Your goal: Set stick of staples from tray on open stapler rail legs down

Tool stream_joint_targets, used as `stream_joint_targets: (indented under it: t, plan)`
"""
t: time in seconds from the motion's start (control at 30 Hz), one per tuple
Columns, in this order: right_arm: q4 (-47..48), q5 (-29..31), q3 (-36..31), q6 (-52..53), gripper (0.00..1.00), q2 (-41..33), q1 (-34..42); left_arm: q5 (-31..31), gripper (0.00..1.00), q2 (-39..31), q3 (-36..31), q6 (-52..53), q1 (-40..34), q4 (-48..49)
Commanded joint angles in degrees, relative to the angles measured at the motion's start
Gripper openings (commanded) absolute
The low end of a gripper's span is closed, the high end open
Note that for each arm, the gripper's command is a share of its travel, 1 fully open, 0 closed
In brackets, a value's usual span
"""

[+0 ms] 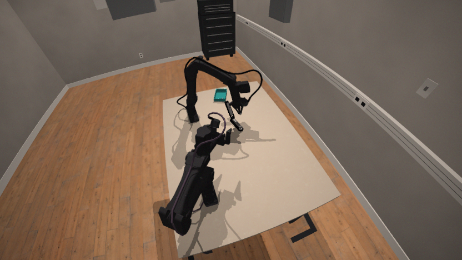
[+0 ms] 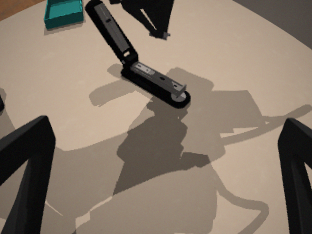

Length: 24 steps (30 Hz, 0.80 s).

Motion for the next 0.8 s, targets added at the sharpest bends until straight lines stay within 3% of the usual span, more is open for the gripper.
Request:
stream_joint_targets:
  t: [0.0,0.23,0.43,0.77]
  plan:
    - [0.0,-0.2,0.1,0.1,1.00,-1.0,-0.2,2.1,0.06,0.5,0.7,3.9,-3.1,-2.1]
    - [0.0,-0.2,0.1,0.1,1.00,-1.0,-0.2,1.8,0.06,2.7,0.7,4.3,-6.2,-2.5]
    - [0.0,-0.2,0.1,0.1,1.00,-1.0,-0.2,1.8,0.06,2.8,-1.0,4.2,-6.0,1.6]
    - [0.0,-0.2,0.1,0.1,1.00,-1.0,-0.2,1.9,0.06,2.9,-0.8,4.2,-6.0,0.5]
